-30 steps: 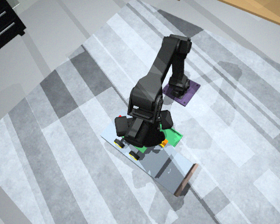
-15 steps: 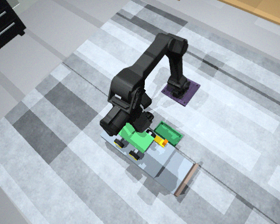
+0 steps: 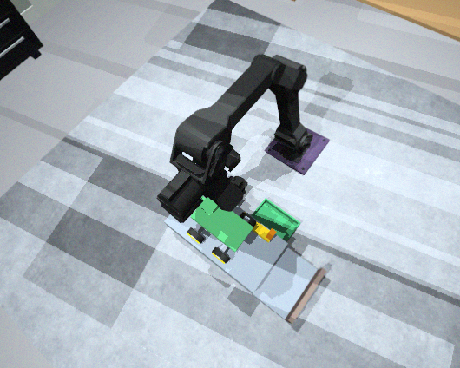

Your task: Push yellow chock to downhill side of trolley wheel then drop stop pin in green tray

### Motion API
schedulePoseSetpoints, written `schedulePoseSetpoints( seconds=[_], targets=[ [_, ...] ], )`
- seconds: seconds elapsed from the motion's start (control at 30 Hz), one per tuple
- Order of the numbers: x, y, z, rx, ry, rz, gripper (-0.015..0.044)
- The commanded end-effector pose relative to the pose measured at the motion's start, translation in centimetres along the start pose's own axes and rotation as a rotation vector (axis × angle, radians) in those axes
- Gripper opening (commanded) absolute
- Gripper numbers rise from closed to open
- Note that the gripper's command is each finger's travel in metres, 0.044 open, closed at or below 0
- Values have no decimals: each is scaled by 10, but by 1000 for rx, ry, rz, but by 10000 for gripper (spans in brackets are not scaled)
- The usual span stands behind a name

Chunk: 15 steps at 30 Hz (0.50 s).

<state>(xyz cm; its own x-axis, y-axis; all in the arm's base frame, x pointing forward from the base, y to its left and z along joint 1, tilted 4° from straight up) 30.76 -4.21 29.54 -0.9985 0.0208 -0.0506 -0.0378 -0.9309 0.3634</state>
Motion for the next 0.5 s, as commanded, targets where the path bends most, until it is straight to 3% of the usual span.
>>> schedulePoseSetpoints(
  seconds=[0.0,0.47],
  targets=[
    [-2,-1,-7,6,-21,23,190],
    [-3,0,-27,9,-37,43,190]
  ],
)
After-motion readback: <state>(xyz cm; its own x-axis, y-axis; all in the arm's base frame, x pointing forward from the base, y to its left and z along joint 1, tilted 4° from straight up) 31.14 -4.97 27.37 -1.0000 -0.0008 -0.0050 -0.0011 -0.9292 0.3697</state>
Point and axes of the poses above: the point midway between the two fingers, 35 mm back from their tips, its own z axis back along the fingers, its own x axis across the jaws, y = z × x, the point moved 7 cm from there along z, back along the fingers, and after that the axes turned 4 degrees about z, right-handed, at the moved point
